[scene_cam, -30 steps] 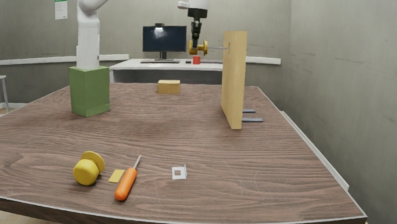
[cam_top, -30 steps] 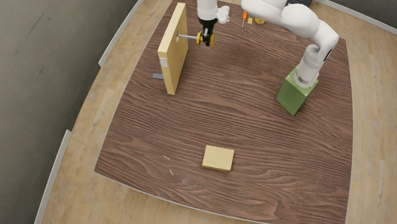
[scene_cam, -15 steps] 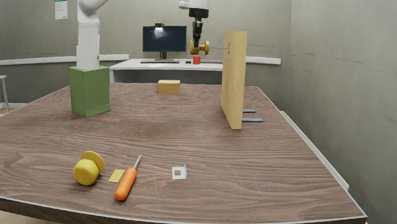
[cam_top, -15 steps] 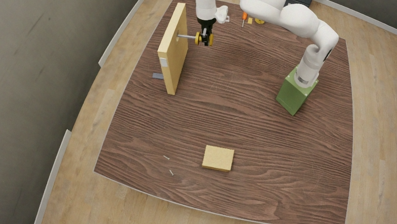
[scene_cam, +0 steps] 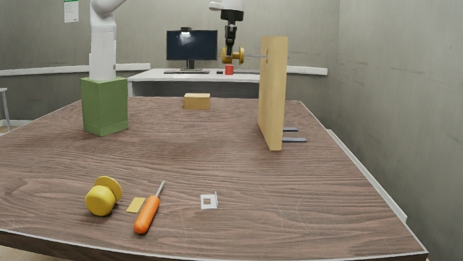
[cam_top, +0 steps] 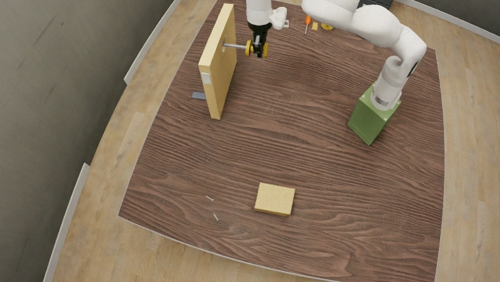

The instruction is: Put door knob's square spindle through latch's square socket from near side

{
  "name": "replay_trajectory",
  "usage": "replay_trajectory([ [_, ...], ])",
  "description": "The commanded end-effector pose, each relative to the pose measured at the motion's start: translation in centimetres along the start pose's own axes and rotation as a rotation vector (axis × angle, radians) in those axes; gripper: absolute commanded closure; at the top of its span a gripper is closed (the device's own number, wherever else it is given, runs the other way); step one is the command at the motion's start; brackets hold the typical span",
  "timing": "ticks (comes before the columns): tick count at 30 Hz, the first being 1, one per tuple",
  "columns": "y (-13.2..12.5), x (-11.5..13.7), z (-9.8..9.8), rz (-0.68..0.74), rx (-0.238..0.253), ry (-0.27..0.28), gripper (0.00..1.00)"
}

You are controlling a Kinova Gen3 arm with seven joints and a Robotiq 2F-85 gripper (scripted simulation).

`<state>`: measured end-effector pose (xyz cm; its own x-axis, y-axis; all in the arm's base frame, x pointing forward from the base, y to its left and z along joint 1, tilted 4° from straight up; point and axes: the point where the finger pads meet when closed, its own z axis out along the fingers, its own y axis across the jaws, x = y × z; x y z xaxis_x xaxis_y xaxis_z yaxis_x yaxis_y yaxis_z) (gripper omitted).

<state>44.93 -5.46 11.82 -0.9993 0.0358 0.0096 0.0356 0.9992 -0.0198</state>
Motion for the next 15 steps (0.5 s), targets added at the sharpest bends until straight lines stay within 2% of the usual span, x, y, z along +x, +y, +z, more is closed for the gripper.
replay_trajectory([
  [1, -0.04, -0.13, -0.07, 0.0, 0.0, -0.002, 0.37],
  [15, -0.04, -0.41, -0.09, 0.0, 0.0, -0.002, 0.37],
])
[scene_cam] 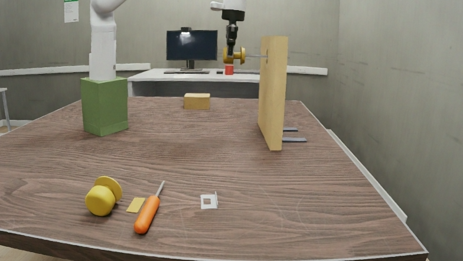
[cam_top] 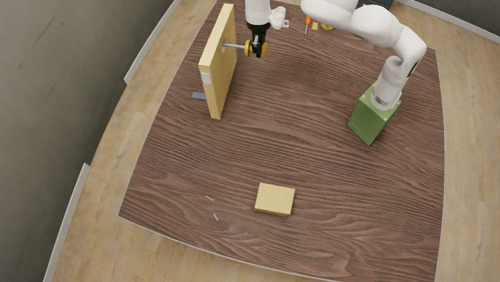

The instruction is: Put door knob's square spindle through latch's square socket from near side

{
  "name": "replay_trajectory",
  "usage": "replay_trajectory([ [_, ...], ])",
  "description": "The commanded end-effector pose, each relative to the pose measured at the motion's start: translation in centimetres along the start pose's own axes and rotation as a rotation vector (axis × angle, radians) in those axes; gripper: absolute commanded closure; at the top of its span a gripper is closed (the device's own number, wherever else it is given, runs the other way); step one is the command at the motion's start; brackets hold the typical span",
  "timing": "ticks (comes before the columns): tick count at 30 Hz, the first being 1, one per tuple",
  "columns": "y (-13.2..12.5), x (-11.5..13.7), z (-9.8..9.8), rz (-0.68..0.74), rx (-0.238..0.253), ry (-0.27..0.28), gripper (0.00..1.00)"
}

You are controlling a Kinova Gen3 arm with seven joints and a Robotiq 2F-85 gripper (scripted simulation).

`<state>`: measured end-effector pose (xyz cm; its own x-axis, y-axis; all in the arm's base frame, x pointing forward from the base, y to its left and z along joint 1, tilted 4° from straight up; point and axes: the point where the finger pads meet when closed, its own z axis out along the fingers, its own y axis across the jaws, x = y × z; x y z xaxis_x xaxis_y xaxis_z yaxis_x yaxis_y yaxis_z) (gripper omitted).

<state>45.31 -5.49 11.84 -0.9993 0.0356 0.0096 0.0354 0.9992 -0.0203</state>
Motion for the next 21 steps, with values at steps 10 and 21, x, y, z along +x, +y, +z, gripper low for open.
replay_trajectory([
  [10, -0.01, -0.19, -0.08, 0.0, 0.0, -0.002, 0.37],
  [21, -0.01, -0.53, -0.1, 0.0, 0.0, -0.002, 0.37],
])
